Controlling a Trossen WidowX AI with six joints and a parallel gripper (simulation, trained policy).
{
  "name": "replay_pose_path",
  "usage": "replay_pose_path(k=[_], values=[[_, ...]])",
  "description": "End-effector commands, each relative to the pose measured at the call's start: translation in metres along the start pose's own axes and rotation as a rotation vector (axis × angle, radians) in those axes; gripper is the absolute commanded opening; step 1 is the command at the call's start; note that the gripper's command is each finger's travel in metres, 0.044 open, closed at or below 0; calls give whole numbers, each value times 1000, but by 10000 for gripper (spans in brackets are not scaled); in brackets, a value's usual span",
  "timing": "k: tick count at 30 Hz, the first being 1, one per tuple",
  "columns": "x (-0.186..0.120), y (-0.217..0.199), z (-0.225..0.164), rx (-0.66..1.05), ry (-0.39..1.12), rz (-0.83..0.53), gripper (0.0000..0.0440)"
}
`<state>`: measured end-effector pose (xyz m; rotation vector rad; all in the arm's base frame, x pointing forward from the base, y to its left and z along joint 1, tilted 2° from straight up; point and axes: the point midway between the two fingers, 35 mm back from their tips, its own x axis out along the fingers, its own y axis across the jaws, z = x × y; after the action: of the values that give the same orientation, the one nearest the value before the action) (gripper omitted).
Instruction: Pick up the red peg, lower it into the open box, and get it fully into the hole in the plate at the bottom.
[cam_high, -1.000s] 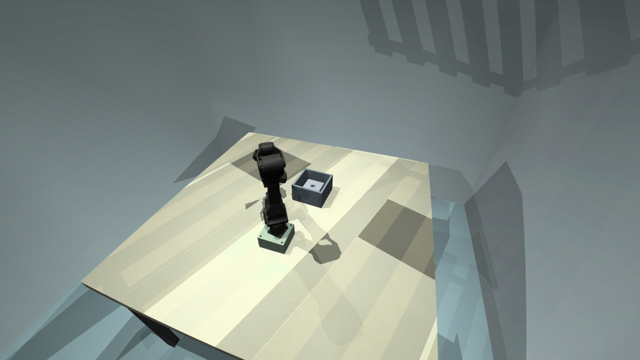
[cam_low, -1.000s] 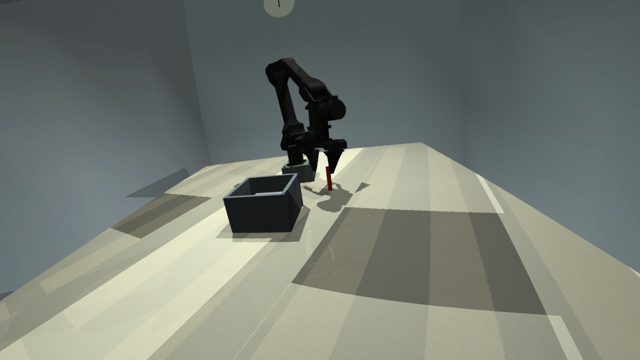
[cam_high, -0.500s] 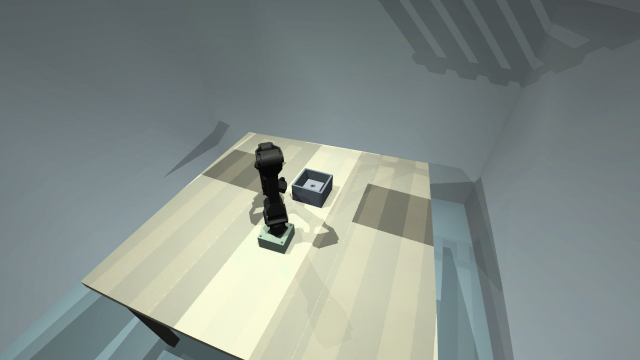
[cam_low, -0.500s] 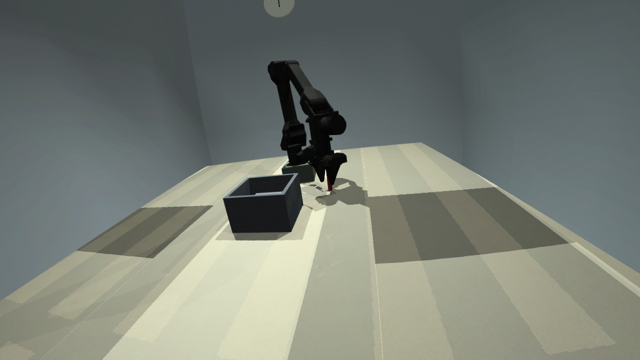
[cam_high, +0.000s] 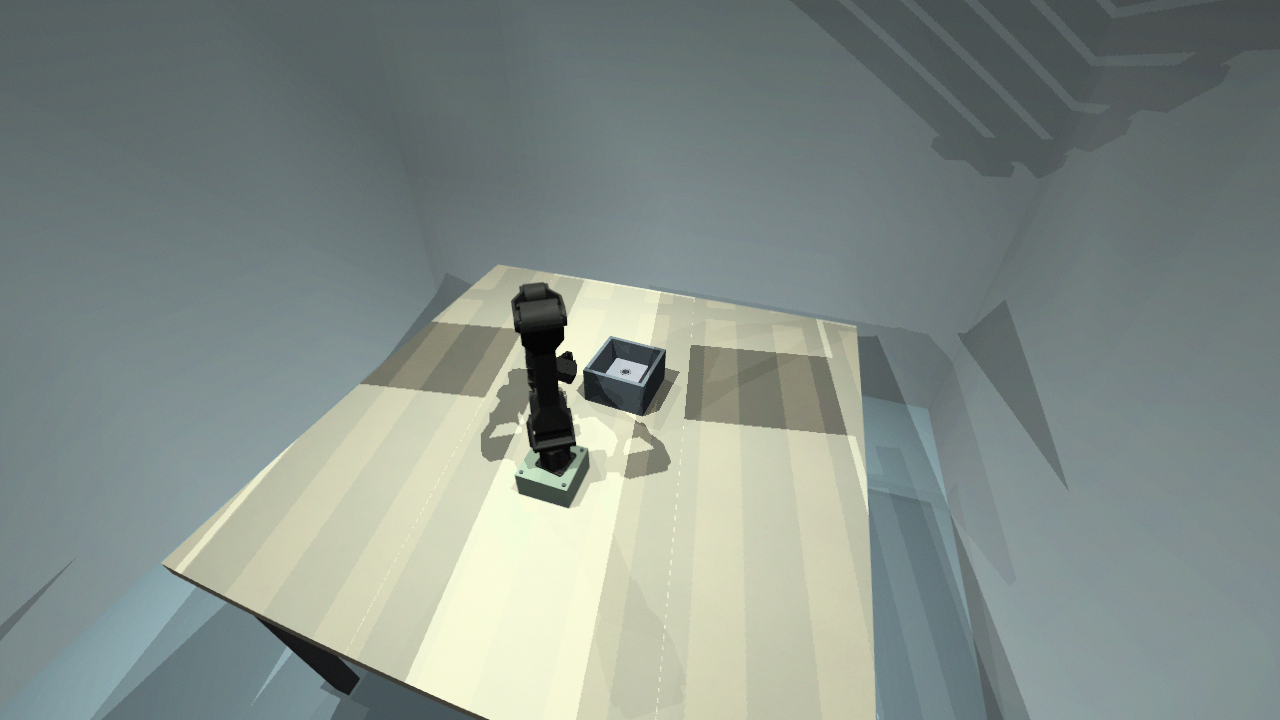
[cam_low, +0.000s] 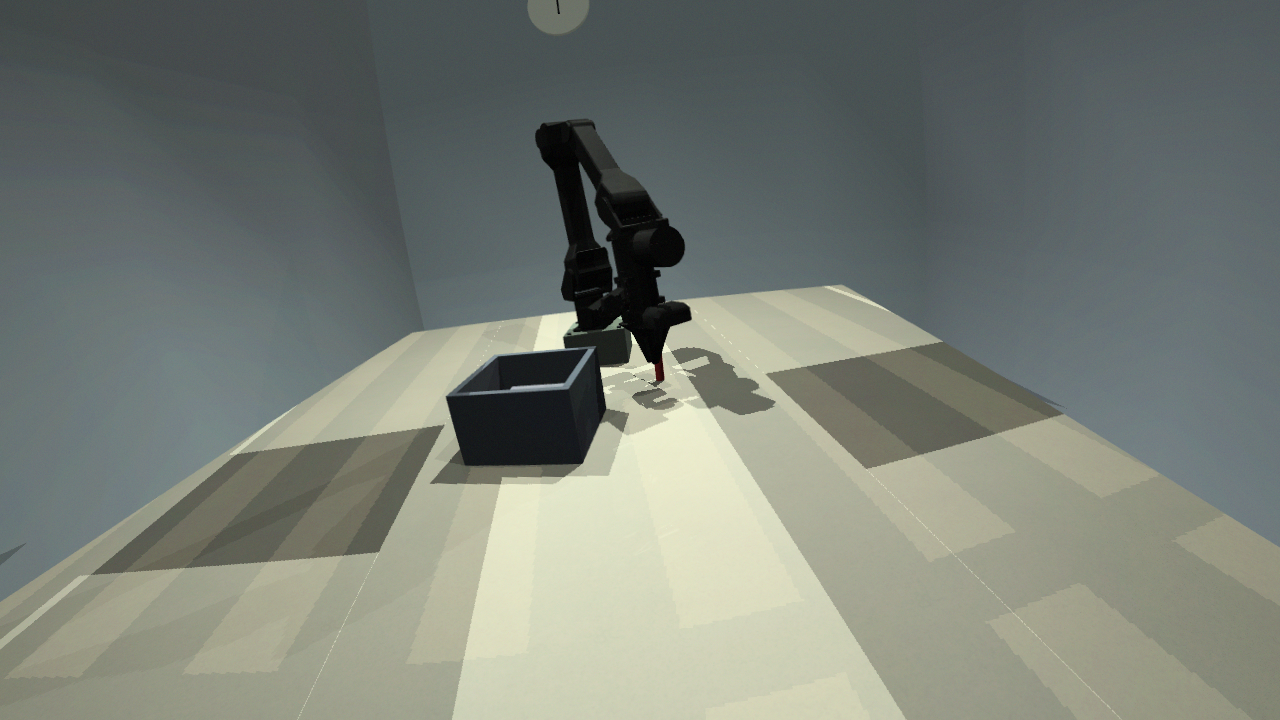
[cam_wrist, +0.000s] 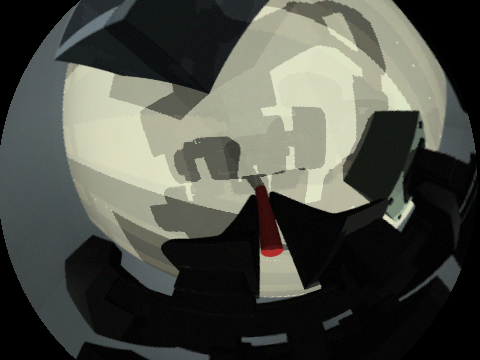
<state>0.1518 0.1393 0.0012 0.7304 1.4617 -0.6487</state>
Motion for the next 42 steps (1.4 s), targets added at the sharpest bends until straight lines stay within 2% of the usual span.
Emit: replay_pose_path(k=[1, 13, 25, 42], values=[[-10, 6, 3, -25, -20, 21, 0], [-55, 25, 25, -108, -111, 81, 7], [-103, 50, 62, -99, -196, 136, 0], [-122, 58, 136, 33, -253, 145, 0]])
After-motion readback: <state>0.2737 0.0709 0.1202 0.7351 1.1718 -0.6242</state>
